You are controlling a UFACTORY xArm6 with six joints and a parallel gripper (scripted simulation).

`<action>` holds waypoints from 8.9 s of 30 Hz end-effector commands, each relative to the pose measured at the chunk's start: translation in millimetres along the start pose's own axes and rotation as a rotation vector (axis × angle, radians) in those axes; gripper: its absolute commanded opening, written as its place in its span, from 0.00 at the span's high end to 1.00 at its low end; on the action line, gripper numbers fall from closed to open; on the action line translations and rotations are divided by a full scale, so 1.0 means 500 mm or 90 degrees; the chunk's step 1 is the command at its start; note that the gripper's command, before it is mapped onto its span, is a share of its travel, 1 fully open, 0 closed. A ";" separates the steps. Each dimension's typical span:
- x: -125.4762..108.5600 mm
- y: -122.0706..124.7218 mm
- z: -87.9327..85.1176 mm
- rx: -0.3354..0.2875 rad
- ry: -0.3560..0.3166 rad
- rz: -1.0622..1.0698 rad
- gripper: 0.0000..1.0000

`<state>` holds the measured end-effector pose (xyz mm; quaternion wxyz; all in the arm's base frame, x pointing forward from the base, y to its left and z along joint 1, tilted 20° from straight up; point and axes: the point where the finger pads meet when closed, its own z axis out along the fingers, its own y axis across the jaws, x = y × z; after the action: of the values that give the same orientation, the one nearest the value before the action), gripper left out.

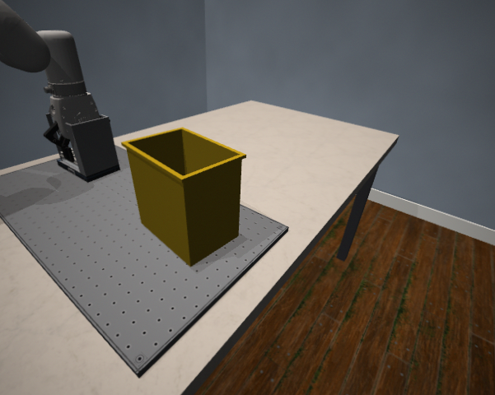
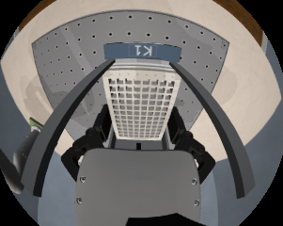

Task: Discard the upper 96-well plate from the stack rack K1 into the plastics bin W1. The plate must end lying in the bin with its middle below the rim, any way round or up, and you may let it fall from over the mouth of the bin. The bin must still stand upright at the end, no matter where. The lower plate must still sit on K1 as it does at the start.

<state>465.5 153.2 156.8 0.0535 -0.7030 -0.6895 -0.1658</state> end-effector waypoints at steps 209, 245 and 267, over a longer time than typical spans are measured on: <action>-0.093 -0.004 -0.409 -0.003 0.000 0.097 1.00; -0.306 -0.016 -0.400 -0.003 -0.001 0.097 1.00; -0.439 -0.023 -0.395 -0.003 -0.001 0.097 1.00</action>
<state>423.4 -107.0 274.1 0.0658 -0.7540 -0.6334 -0.1611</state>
